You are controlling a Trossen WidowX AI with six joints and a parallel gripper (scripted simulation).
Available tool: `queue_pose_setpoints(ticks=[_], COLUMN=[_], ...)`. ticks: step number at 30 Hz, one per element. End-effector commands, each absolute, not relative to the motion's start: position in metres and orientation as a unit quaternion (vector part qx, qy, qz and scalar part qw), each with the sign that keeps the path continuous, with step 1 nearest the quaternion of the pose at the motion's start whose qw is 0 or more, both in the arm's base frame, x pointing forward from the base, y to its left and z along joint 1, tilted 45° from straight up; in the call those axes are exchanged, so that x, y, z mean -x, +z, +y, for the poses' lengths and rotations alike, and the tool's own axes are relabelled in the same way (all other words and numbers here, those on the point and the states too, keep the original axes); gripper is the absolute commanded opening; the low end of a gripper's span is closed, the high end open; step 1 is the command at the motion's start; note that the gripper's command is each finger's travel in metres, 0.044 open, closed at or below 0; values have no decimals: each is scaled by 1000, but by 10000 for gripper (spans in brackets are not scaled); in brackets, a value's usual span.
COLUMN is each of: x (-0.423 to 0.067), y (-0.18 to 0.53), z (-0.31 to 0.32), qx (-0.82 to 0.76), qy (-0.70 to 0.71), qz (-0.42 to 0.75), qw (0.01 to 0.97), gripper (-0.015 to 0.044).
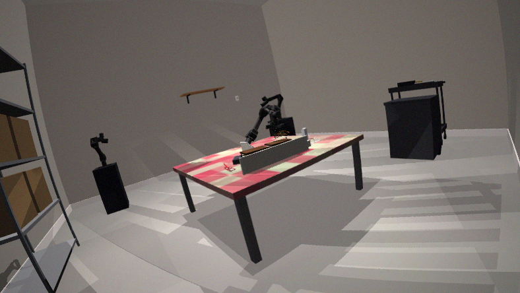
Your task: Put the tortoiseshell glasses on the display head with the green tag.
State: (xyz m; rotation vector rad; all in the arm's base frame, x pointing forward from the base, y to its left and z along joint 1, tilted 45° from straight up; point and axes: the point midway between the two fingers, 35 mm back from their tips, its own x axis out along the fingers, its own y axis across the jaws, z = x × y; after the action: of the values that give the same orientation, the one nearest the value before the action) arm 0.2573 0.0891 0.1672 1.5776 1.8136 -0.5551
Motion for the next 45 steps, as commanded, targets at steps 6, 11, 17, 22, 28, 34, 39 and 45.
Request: queue_pose_setpoints(ticks=[6,11,17,22,28,34,39,45], x=[-253,-252,-250,-248,-247,-245,-244,-242], y=[141,134,132,128,127,124,121,118], z=[116,124,122,118,116,113,110,107], qx=[-604,-605,-605,-604,-604,-604,-604,-604], qy=[-213,-212,-212,-212,-212,-212,-213,-213], qz=[695,695,695,695,695,695,695,695], qw=[327,326,326,326,326,326,326,326], gripper=[0,0,0,0,0,0,0,0])
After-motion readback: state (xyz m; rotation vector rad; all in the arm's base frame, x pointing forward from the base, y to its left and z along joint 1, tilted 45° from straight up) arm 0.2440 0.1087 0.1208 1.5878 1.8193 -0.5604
